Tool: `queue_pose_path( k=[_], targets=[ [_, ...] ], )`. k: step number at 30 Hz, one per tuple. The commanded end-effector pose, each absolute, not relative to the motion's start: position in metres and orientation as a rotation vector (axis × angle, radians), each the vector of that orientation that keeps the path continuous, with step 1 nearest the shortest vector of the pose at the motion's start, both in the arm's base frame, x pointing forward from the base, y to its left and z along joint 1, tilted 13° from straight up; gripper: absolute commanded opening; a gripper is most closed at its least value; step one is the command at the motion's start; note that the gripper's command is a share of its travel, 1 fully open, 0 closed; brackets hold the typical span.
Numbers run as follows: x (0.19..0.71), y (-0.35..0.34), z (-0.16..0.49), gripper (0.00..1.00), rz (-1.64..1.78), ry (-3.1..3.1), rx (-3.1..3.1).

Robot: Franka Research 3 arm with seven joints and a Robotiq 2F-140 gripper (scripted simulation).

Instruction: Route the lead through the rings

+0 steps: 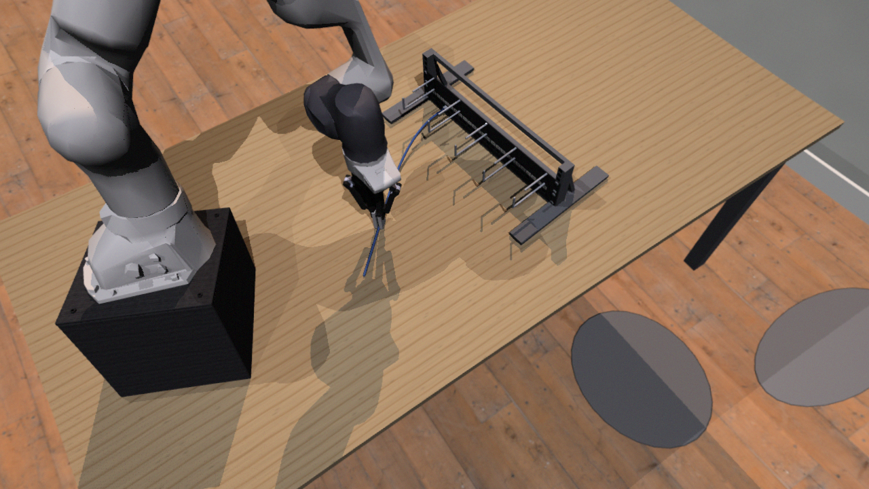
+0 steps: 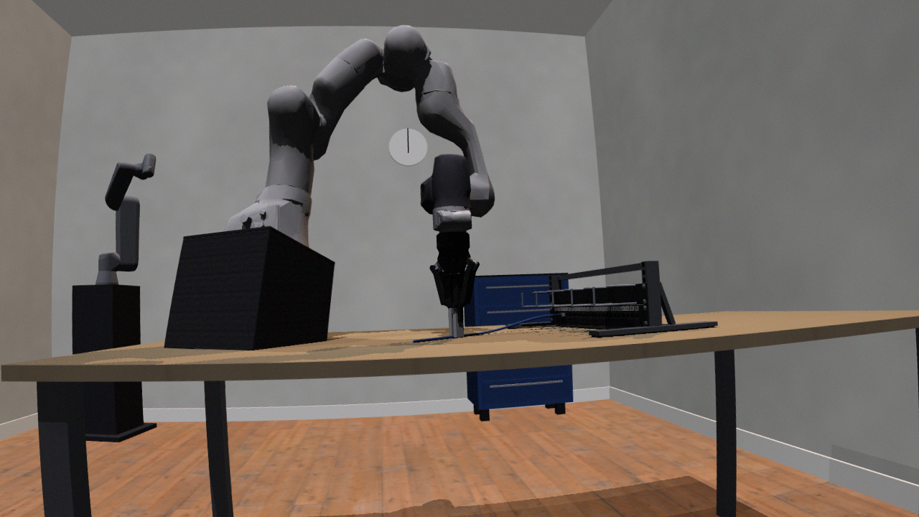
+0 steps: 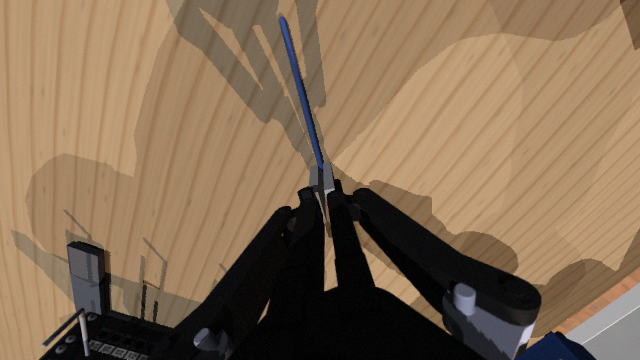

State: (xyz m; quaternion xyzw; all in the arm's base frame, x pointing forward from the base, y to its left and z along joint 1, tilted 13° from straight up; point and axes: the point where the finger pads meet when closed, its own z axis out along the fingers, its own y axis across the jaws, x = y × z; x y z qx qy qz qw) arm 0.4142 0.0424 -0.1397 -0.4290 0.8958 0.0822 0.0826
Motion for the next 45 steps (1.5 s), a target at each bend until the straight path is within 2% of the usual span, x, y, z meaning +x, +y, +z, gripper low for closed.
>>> queue_pose_path(
  k=[1,45],
  targets=[
    [0.414,0.042,-0.14,0.0,0.241,2.674,-1.287],
    [0.412,0.035,-0.11,0.0,0.241,2.674,-1.287]
  ],
)
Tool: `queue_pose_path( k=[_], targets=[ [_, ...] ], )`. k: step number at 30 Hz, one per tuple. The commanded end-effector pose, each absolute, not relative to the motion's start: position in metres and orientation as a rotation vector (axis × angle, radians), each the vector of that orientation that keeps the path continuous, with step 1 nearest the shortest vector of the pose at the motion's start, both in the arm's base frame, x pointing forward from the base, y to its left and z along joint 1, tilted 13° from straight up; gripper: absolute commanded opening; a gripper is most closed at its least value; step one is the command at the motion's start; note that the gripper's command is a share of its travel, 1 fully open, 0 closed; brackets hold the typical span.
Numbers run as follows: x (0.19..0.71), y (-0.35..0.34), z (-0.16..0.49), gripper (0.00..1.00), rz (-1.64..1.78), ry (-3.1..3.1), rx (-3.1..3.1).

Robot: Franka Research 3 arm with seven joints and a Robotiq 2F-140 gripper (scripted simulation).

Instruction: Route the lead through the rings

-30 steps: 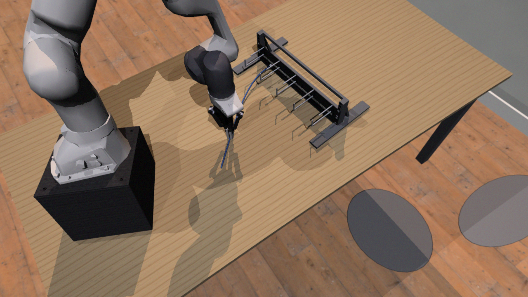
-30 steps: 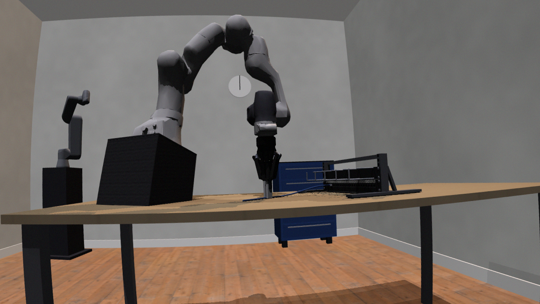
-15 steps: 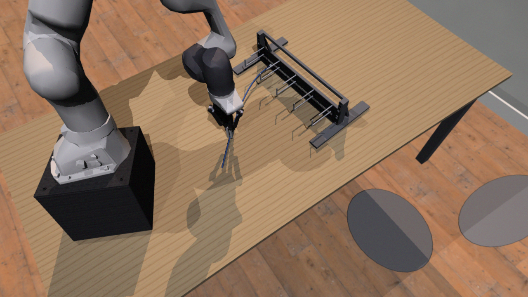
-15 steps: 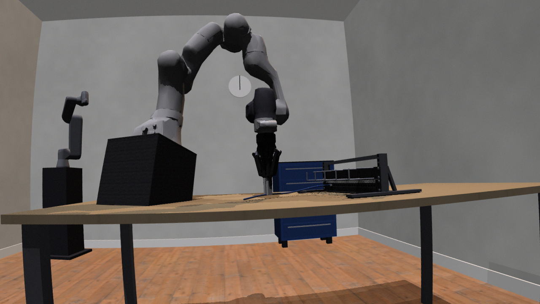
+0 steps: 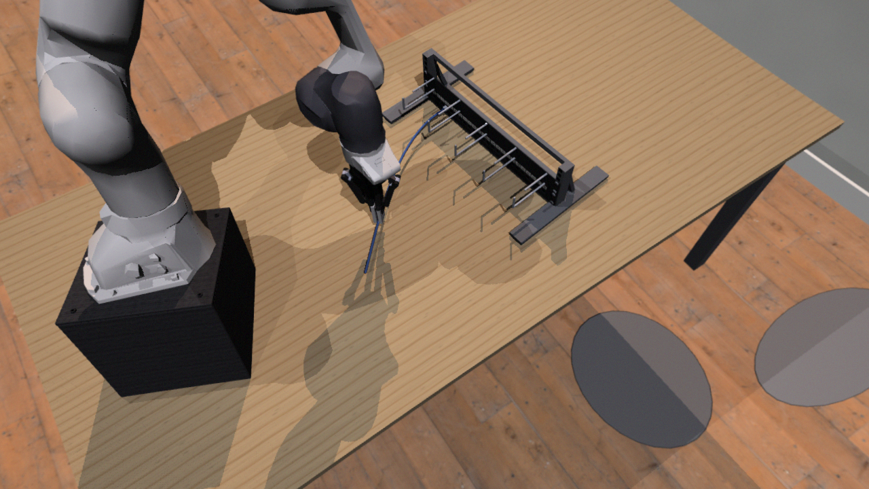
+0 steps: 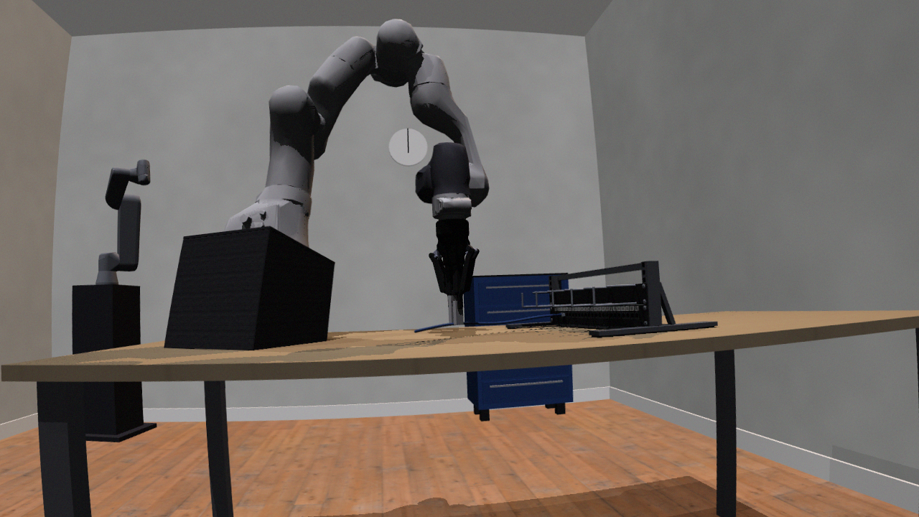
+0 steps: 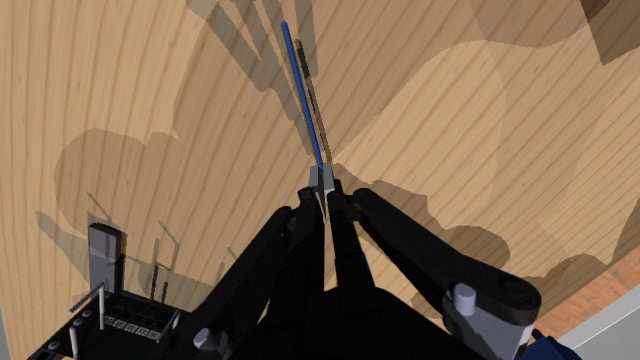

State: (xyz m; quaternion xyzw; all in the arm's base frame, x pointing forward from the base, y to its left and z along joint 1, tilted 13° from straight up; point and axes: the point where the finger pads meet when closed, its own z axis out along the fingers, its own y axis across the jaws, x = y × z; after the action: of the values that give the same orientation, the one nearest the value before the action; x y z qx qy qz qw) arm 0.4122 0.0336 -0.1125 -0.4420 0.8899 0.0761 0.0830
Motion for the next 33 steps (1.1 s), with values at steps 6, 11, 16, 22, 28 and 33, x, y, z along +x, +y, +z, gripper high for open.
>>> queue_pose_path(
  k=[6,11,16,22,28,33],
  targets=[
    [0.411,0.034,-0.105,0.0,0.241,2.674,-1.287],
    [0.411,0.034,-0.103,0.0,0.241,2.674,-1.287],
    [0.411,0.033,-0.102,0.0,0.241,2.674,-1.287],
    [0.411,0.033,-0.101,0.0,0.241,2.674,-1.287],
    [0.421,0.03,-0.097,0.0,0.239,2.649,-1.326],
    [0.498,-0.001,-0.061,0.0,0.204,2.448,-1.64]
  ],
)
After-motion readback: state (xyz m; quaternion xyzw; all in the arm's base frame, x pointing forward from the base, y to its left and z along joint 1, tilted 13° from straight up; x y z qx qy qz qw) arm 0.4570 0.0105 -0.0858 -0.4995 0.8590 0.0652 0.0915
